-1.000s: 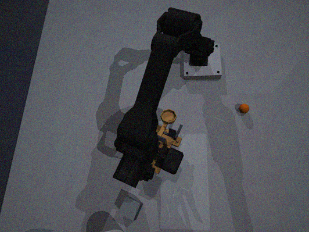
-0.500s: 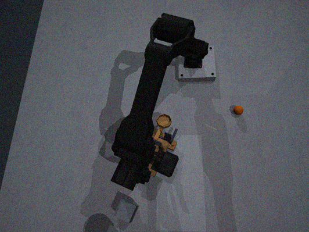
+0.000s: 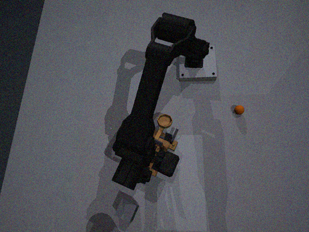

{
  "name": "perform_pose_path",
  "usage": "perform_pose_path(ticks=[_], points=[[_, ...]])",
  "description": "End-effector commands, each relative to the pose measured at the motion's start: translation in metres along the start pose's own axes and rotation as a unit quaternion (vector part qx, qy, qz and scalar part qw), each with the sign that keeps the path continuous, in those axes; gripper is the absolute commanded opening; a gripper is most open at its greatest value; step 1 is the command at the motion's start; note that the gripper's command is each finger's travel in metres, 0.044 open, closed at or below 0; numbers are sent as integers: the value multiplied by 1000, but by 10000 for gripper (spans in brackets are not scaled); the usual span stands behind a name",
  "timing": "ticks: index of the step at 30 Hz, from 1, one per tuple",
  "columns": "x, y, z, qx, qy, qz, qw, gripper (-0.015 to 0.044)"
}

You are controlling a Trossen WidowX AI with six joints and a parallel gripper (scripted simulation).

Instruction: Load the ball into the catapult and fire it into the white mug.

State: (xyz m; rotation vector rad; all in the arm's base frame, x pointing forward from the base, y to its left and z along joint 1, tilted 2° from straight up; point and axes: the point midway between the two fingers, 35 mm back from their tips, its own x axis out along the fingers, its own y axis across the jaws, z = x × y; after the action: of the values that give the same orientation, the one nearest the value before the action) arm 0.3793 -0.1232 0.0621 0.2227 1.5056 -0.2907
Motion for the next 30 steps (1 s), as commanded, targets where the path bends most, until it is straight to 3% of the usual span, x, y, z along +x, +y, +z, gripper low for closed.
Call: perform_pose_path(ticks=[1,8,10,15,17,19,26,30], points=[[-1,0,0,0,0,0,1000,210],[-3,0,0,0,0,0,1000,394],[-22,0,3,0,-1,0,1000,440],[-92,0,2,0,-1,0,1000,440],[-101,0,0,0,-1,0,1000,440],[-85,0,4,-3,-6,0,1000,440],[-92,0,-2,-2,0,1,1000,440],[-55,0,-2,-2,-1,1,1000,440]])
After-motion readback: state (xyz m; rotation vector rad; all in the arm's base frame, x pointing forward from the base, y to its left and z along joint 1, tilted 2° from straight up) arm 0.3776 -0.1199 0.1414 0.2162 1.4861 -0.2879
